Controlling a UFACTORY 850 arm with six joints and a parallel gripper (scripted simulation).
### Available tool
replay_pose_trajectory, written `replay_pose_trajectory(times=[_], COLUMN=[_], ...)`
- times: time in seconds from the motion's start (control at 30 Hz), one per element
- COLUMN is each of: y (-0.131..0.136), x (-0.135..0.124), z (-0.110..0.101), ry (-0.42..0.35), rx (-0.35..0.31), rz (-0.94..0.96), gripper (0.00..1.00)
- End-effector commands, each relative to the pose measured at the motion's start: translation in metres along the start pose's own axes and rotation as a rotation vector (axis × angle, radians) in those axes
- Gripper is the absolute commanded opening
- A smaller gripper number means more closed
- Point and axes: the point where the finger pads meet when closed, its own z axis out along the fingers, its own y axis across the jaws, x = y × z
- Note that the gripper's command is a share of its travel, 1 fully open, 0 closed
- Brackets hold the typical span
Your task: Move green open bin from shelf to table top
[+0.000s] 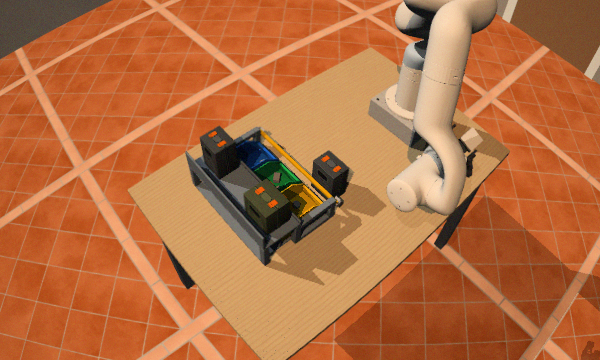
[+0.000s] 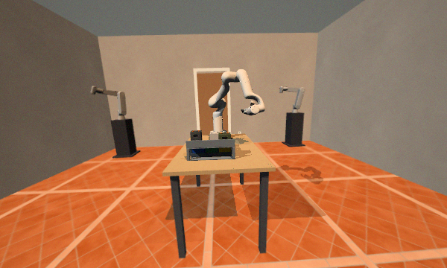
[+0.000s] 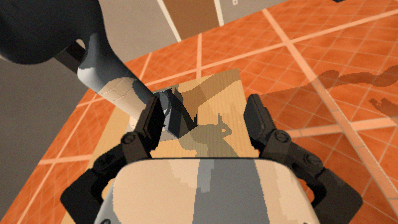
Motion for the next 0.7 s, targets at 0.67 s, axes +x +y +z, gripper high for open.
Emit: replay_pose_trajectory(times=[0.67], y=[-0.063], x=[-0.023], z=[-0.019], ry=[-0.355], rx=[-0.067], rz=[-0.054], gripper=[1.0])
